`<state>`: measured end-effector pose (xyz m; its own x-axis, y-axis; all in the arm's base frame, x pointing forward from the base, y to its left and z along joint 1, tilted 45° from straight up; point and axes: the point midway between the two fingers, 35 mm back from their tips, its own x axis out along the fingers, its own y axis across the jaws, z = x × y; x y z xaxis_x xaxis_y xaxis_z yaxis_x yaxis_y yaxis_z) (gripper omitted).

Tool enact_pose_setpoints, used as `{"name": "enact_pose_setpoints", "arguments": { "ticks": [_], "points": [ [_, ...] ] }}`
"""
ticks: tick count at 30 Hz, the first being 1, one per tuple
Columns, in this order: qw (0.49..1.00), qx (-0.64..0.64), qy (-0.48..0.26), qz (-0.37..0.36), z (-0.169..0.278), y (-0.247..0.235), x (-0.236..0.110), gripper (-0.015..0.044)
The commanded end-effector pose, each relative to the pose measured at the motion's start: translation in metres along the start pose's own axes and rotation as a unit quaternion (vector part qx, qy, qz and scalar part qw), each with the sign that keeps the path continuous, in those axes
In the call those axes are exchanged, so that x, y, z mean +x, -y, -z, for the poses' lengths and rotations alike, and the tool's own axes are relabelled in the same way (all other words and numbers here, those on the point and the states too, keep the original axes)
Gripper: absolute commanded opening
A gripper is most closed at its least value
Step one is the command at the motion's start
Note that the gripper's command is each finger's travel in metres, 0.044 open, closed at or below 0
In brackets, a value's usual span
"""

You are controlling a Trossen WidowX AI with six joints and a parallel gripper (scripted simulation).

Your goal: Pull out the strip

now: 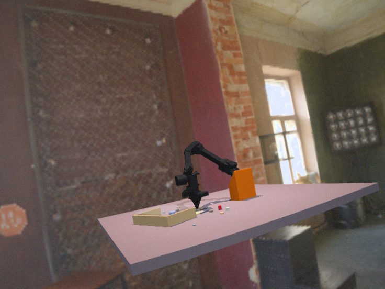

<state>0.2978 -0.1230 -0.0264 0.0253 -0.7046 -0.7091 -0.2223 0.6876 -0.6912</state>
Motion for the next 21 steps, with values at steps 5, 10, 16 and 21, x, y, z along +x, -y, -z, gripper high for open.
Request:
{"name": "enact_pose_setpoints", "arguments": {
  "ticks": [5, 10, 16, 21],
  "points": [
    [1.000, -0.003, -0.010, -0.001, 0.019, 0.000, 0.004, 0.0000],
    [1.000, -0.003, -0.010, -0.001, 0.027, 0.000, 0.004, 0.0000],
    [1.000, -0.004, -0.010, -0.001, 0.035, 0.000, 0.004, 0.0000],
    [1.000, -0.004, -0.010, -0.001, 0.043, 0.000, 0.004, 0.0000]
  ]
}}
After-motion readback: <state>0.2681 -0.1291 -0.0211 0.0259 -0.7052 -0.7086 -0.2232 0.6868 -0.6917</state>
